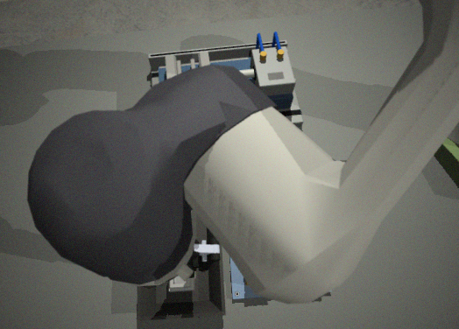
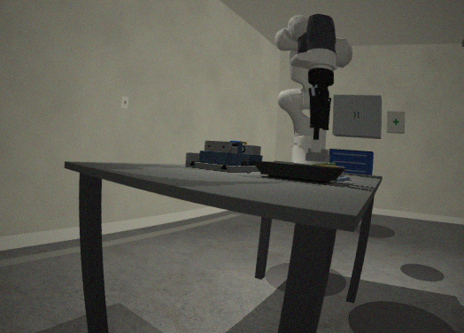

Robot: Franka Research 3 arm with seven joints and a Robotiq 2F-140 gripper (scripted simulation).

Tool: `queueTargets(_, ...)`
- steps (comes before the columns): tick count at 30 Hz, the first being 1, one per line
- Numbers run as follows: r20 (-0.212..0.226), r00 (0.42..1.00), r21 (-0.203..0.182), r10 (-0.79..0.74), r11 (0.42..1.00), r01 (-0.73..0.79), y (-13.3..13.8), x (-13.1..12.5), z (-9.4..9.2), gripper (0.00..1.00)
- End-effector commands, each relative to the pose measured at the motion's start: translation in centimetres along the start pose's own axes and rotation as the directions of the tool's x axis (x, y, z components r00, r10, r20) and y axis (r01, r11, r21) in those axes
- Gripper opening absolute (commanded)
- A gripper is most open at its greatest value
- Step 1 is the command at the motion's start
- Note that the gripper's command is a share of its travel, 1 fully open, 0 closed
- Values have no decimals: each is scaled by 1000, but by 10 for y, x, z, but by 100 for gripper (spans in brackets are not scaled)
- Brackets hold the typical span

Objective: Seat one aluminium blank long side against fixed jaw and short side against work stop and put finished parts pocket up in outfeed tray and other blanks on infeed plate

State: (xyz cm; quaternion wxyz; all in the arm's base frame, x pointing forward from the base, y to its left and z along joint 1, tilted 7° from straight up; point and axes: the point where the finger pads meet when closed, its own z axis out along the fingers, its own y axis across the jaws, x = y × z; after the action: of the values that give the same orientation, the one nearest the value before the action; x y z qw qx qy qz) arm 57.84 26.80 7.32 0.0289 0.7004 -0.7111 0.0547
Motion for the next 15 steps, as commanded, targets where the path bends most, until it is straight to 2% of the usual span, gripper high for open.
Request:
queueTargets(1, 4, 1000, 12, 6, 1000, -6, -3, -2, 5, 0)
queueTargets(15, 4, 1000, 12, 6, 1000, -6, -4, -2, 21, 0)
